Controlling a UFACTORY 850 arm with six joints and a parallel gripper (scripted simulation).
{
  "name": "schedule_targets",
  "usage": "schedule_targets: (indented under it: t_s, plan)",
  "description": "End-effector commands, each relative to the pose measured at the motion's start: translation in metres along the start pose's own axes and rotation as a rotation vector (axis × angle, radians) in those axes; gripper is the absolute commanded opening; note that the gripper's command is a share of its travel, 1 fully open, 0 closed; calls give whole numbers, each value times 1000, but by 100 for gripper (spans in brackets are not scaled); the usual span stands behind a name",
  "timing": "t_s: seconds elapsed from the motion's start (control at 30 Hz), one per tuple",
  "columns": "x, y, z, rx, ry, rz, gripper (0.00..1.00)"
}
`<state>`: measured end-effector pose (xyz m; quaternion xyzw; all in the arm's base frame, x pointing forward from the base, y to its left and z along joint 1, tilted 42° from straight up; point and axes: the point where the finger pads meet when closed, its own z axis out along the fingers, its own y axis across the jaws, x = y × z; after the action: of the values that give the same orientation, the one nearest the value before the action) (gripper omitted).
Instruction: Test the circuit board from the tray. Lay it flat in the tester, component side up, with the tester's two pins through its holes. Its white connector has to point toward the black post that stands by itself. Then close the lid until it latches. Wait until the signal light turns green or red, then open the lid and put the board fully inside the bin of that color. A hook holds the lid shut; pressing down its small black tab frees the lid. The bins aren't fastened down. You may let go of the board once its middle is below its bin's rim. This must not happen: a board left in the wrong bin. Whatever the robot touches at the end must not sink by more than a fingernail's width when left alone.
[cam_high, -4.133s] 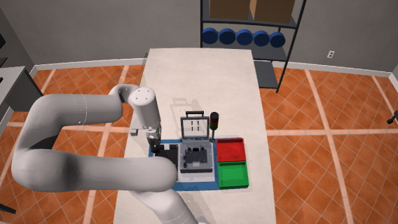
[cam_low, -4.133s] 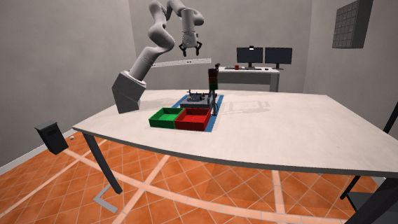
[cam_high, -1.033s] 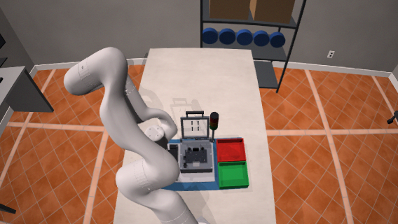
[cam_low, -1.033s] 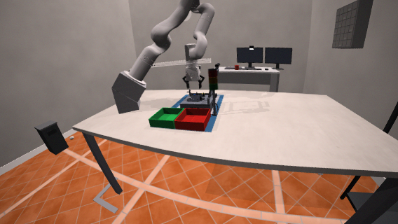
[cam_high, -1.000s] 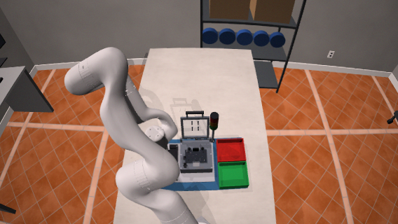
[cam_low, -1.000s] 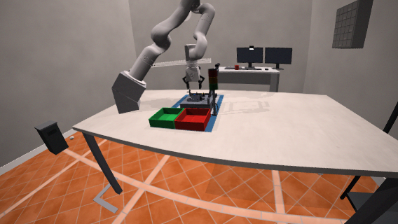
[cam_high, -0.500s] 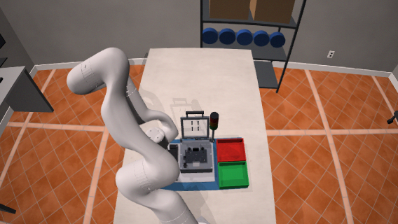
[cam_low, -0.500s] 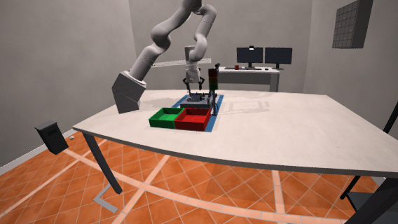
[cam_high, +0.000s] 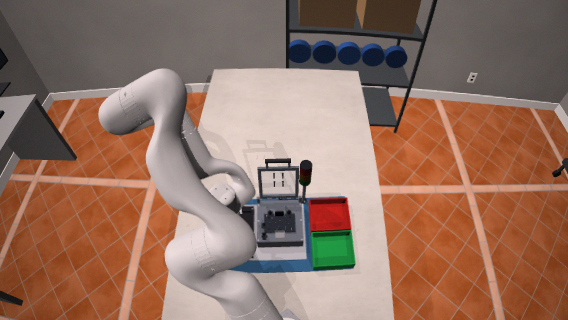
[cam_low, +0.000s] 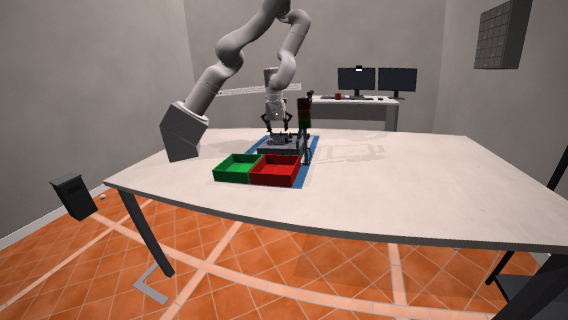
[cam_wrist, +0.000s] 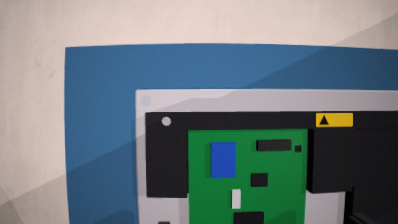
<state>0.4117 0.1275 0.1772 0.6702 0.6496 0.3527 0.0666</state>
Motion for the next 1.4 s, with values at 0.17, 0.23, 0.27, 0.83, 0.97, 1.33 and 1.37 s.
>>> schedule_targets:
  t_s: [0.17, 0.23, 0.27, 0.83, 0.97, 1.33, 1.37]
  plan:
    - [0, 0, 23, -1, 0, 0, 100]
    - [0, 0, 25, -1, 0, 0, 100]
    - [0, 0, 25, -1, 0, 0, 100]
    - [0, 0, 30, -1, 0, 0, 100]
    - [0, 0, 32, -1, 0, 0, 100]
    - [0, 0, 42, -1, 0, 0, 100]
    - [0, 0, 42, -1, 0, 0, 100]
